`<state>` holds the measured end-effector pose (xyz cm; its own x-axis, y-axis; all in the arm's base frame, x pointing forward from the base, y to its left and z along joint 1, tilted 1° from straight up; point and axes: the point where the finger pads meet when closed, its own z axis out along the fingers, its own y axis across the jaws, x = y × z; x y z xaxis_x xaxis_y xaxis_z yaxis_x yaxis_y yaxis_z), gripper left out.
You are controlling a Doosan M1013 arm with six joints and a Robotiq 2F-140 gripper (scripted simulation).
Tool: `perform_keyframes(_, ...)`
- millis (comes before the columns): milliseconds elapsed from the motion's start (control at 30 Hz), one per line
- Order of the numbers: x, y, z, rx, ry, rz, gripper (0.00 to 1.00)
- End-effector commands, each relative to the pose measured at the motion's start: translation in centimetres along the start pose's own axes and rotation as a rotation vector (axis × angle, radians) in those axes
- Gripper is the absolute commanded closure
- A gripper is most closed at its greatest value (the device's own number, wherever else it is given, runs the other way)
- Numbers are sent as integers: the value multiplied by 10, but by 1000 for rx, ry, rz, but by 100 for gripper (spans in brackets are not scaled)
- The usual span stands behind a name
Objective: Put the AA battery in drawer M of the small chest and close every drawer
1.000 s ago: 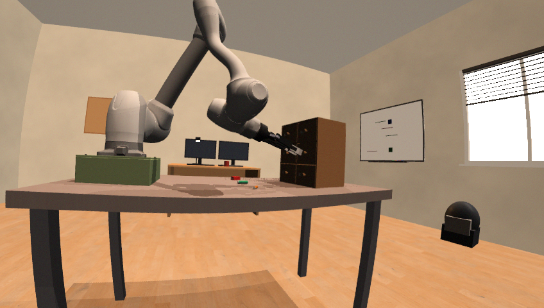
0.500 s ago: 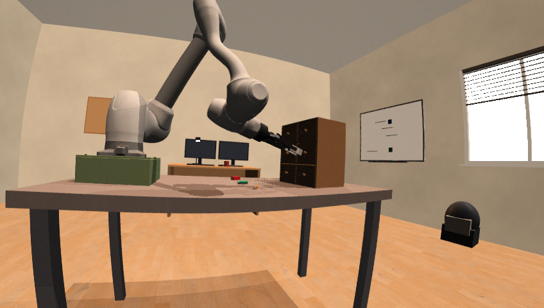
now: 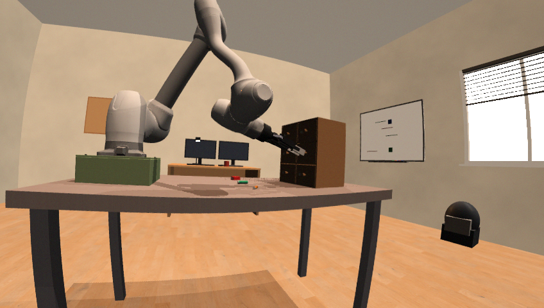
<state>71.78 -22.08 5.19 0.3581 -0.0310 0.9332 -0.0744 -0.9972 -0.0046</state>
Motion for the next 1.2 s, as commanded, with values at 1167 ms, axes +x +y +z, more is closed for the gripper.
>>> perform_keyframes(1167, 7, -1, 21, 1, 0, 1, 80)
